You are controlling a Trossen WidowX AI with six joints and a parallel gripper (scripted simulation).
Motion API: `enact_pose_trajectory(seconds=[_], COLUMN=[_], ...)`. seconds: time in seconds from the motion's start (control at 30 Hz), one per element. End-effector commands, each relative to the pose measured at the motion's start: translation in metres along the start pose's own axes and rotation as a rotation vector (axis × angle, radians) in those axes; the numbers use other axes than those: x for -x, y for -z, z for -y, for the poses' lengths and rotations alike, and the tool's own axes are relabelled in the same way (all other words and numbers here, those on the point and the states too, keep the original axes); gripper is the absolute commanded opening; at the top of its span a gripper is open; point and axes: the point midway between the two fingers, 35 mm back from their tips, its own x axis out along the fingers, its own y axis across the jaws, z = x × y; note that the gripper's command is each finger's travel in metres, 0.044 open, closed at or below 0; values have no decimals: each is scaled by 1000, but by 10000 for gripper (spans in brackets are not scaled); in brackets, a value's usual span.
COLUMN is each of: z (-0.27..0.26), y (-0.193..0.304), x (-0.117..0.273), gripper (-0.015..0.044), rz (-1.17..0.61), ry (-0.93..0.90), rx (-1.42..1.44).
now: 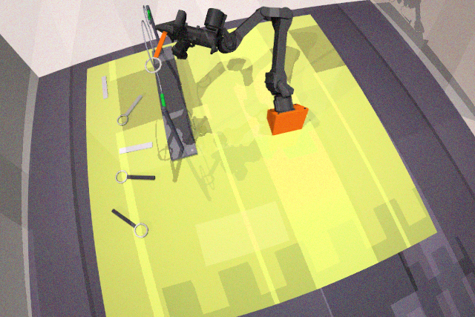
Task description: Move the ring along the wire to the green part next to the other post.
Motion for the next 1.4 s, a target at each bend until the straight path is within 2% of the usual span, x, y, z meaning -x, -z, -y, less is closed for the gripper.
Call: enact_pose_trajectory(seconds=[0.0,0.67,1.37], z=[1,-7,-65], y=[0,2,4], x=[0,0,7], gripper=[-150,-150,-150], rz=[5,12,-28], ry=[26,68,-79], rx=[46,124,-152])
